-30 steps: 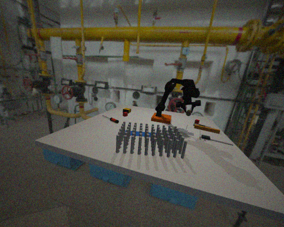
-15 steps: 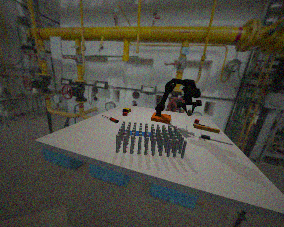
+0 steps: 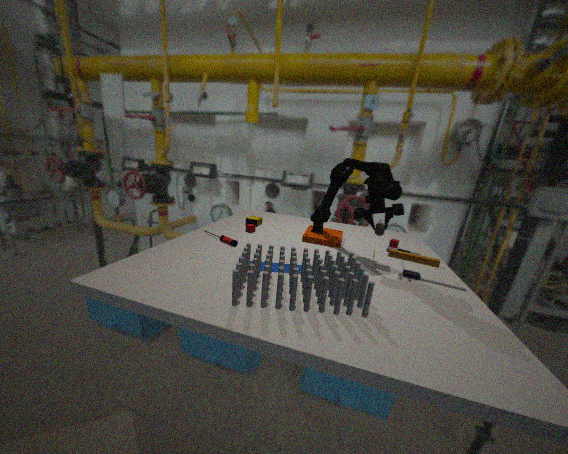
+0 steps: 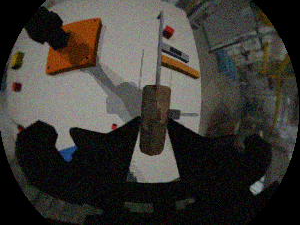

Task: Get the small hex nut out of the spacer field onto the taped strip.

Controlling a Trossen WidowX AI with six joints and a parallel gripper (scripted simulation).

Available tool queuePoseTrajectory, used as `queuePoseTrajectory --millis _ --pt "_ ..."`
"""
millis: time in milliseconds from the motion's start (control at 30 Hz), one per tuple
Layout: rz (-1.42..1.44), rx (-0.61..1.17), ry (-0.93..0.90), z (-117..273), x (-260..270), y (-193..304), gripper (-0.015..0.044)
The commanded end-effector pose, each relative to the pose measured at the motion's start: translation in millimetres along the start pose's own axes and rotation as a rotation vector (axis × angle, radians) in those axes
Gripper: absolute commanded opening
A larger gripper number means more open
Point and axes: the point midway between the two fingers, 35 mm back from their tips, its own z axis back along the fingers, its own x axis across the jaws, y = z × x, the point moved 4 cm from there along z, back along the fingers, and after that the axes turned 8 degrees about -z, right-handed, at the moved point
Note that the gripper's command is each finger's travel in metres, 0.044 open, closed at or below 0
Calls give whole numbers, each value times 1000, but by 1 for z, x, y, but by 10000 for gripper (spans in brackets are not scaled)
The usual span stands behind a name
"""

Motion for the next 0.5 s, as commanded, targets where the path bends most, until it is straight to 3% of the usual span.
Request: queuePoseTrajectory --millis 0,467 --pt "4 -8 4 -4 0 1 0" --pt "4 -8 4 -14 0 5 0"
